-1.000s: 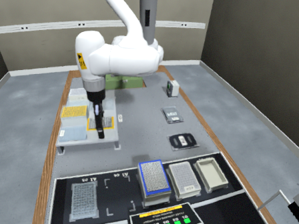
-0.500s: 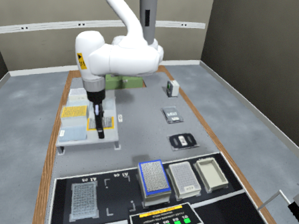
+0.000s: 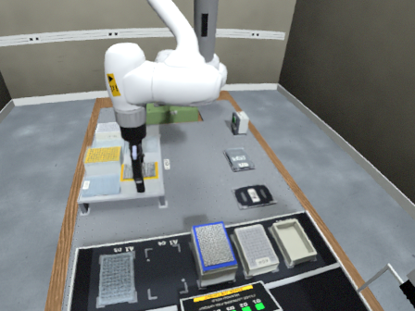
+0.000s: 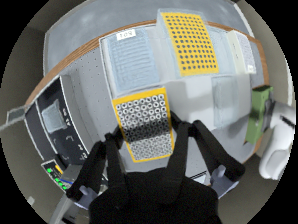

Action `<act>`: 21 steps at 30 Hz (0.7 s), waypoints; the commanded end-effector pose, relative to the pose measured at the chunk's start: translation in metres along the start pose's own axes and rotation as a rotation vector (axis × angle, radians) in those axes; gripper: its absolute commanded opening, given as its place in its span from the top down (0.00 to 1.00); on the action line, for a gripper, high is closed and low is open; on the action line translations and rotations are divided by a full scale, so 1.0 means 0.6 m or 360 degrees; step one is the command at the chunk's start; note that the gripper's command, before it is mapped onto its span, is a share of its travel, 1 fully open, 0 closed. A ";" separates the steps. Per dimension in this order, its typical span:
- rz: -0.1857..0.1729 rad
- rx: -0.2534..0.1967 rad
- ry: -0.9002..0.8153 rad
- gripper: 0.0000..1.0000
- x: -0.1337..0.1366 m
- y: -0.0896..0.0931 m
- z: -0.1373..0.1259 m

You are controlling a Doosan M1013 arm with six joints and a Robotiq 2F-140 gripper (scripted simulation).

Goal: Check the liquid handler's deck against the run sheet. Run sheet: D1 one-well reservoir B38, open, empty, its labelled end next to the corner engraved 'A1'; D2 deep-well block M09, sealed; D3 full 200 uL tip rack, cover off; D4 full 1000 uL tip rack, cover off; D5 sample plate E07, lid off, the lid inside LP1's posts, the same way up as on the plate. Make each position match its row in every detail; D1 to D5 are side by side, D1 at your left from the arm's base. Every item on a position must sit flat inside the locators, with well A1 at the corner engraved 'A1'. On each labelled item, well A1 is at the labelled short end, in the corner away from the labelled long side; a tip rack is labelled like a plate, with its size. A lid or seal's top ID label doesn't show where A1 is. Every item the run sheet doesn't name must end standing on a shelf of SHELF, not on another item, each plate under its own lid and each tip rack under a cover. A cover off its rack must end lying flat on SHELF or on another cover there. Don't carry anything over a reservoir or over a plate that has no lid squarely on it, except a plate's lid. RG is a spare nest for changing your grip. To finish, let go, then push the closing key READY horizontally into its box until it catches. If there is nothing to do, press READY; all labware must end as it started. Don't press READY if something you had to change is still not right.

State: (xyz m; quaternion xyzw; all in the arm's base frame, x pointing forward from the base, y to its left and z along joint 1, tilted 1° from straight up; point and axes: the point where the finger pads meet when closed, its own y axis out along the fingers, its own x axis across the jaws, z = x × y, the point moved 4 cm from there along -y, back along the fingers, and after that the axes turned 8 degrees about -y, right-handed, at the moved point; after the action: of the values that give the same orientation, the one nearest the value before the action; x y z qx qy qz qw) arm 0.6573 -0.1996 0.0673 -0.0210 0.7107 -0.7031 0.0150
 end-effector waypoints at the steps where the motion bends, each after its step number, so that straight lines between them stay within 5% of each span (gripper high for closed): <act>1: 0.0002 -0.0001 0.0001 0.34 0.000 0.005 -0.005; 8: 0.0002 -0.0001 0.0001 0.34 0.000 0.005 -0.005; 21: 0.0005 0.0001 0.0001 0.34 -0.003 -0.041 -0.003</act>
State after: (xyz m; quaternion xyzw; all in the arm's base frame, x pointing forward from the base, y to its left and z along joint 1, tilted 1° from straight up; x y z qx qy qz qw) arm 0.6566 -0.1993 0.0811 -0.0206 0.7105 -0.7032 0.0154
